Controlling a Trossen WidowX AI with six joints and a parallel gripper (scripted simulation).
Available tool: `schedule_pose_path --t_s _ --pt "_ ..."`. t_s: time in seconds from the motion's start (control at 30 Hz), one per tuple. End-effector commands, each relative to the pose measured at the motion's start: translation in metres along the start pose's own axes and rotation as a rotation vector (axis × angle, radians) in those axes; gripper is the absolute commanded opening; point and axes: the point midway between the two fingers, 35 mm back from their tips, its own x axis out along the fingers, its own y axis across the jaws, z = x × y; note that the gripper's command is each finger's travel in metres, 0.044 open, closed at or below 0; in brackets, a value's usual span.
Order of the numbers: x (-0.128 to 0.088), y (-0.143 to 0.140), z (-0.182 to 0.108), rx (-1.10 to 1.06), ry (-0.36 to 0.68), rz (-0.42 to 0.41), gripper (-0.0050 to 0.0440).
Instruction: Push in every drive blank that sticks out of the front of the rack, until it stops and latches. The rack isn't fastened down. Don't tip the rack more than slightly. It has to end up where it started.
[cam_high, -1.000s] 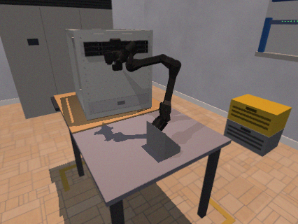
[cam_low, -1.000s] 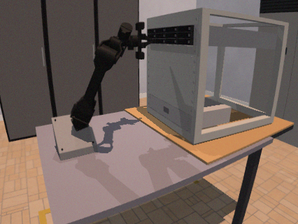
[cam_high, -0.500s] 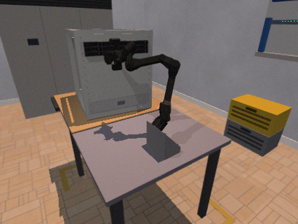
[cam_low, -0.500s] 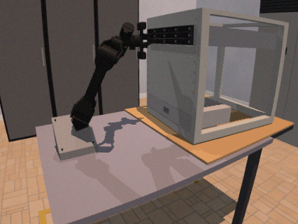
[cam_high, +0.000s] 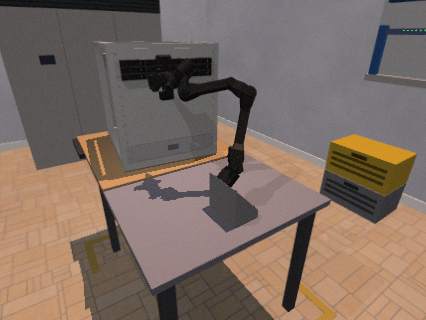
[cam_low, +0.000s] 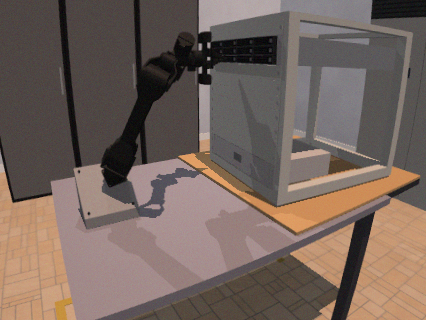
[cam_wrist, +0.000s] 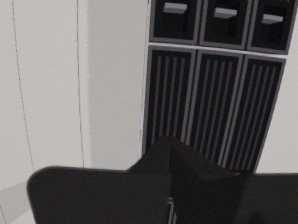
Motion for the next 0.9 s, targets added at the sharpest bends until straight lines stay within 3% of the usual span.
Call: schedule_pose_path --t_s 0.0,0.87 --pt "0.0024 -0.0070 -0.0031 0.017 0.006 -0.010 -0.0050" --pt "0.0078 -0.0068 -0.0036 0.017 0.006 -0.010 -0.0050"
